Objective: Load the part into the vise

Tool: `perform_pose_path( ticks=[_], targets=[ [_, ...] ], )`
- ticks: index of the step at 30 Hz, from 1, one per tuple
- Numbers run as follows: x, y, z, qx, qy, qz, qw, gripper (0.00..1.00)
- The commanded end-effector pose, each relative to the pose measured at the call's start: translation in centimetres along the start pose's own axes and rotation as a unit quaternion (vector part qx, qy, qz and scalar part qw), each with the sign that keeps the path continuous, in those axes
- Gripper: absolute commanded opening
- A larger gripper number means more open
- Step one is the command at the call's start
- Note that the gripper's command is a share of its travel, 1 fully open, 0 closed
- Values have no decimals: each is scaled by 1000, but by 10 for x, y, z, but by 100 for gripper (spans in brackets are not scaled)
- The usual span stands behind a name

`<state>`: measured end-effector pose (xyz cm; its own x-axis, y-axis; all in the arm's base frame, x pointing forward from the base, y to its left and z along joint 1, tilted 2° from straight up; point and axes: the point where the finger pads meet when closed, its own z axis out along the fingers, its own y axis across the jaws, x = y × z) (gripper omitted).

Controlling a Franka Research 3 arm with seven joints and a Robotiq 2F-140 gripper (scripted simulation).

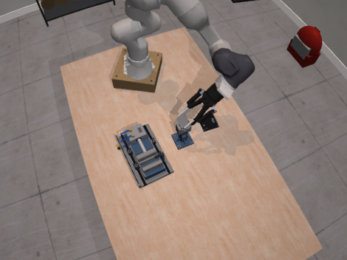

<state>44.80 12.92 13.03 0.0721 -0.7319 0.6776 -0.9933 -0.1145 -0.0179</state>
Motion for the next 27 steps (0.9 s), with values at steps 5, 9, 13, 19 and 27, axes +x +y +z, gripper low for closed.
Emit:
perform_pose_path(
  ticks=[5,9,13,19,27],
  targets=[
    [2,-2,0,1,2,3,1000,0],
    [2,-2,0,1,2,3,1000,0],
    [1,-2,0,1,2,3,1000,0],
    [1,-2,1,1,2,3,1000,0],
    [-1,-2,2,1,2,3,1000,0]
  ],
)
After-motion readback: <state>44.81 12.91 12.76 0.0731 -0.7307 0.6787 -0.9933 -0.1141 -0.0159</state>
